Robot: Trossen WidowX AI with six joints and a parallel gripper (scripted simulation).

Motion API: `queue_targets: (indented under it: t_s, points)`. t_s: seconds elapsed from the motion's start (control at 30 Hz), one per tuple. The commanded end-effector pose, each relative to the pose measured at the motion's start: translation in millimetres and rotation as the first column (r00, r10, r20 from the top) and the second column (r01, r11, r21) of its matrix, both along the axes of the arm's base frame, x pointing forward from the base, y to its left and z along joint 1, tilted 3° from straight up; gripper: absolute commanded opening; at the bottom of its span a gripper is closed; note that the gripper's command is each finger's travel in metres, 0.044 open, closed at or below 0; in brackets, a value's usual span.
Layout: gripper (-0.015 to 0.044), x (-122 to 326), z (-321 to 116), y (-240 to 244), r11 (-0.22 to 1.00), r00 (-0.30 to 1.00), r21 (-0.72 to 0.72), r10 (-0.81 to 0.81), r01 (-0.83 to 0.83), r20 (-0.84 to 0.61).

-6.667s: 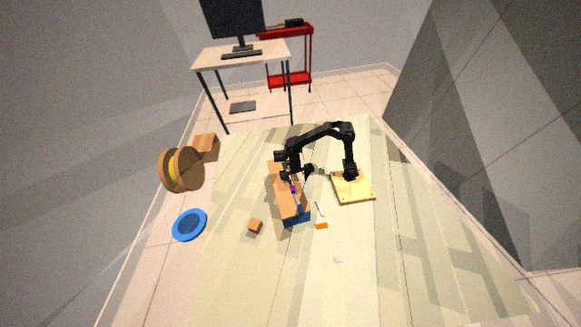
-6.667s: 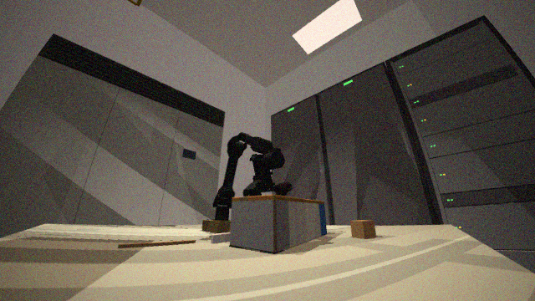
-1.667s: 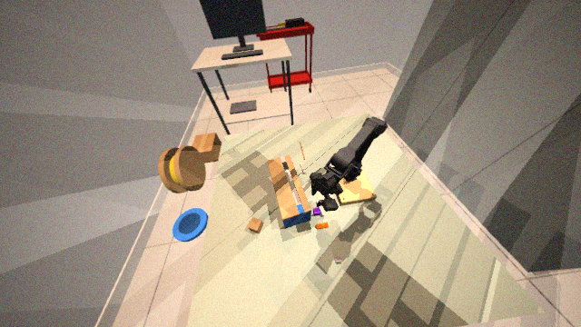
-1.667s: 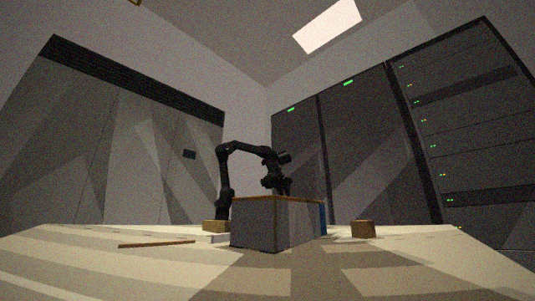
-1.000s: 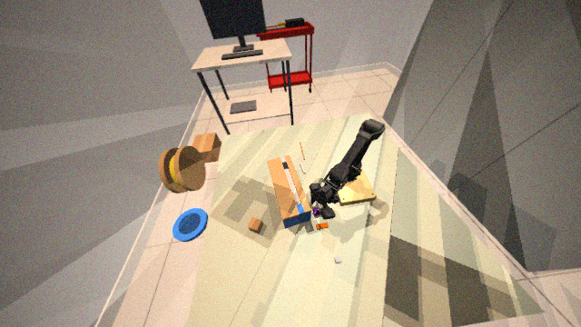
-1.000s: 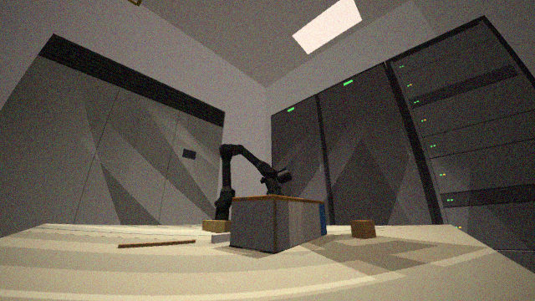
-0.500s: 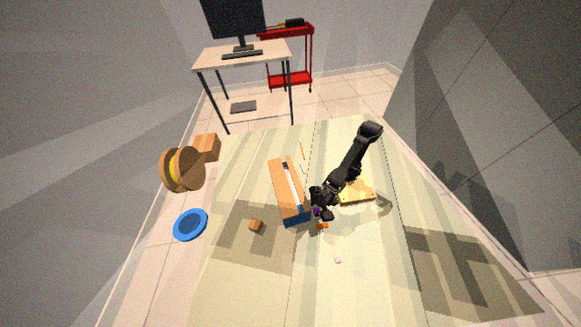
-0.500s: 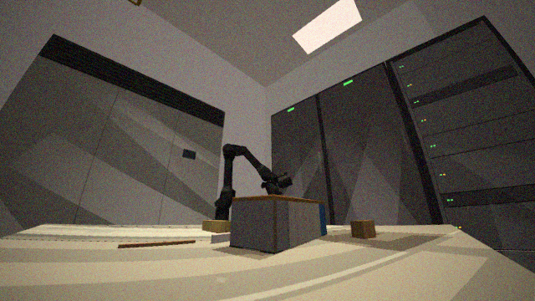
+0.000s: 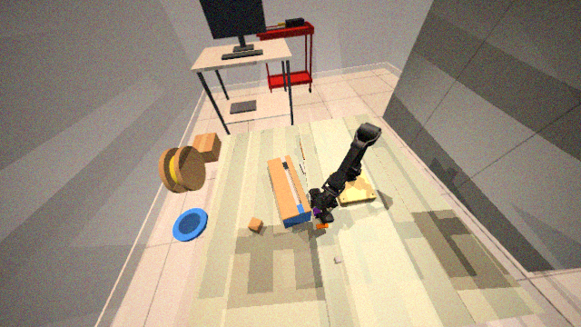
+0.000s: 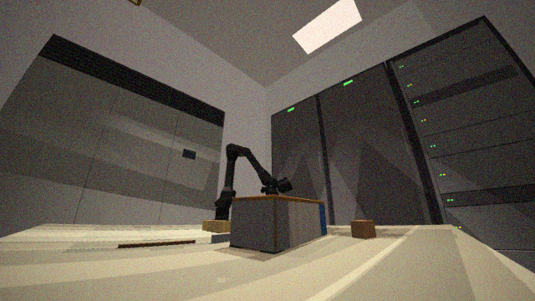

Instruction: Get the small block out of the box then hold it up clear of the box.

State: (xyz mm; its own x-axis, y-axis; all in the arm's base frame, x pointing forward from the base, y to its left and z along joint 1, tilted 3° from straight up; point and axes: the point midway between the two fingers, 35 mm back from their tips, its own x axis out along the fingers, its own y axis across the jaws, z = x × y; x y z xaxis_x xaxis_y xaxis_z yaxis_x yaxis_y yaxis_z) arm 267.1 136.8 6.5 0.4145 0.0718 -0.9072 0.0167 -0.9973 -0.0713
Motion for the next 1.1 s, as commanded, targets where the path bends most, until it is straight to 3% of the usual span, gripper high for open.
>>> queue_targets:
  t_s: [0.0, 0.03, 0.27, 0.37, 0.47, 0.73, 1.07]
  points:
    - [0.0285, -3, -9, -2, 1.0, 1.0, -0.012, -0.007, 0.007, -0.013]
    - [0.0285, -3, -9, -2, 1.0, 1.0, -0.012, -0.007, 0.007, -0.013]
    - [0.0101, -3, -9, -2, 1.0, 1.0, -0.012, -0.007, 0.007, -0.013]
    - [0.0081, -3, -9, -2, 1.0, 1.0, -0.012, -0.007, 0.007, -0.013]
    - [0.0003, -2, 0, -2, 1.0, 1.0, -0.011, -0.006, 0.006, -0.012]
    - [0.0, -1, 52, -4, 1.0, 1.0, -0.006, -0.002, 0.002, -0.005]
    - [0.0, -3, 79, -13, 0.997, 0.997, 0.004, 0.076, -0.076, 0.005]
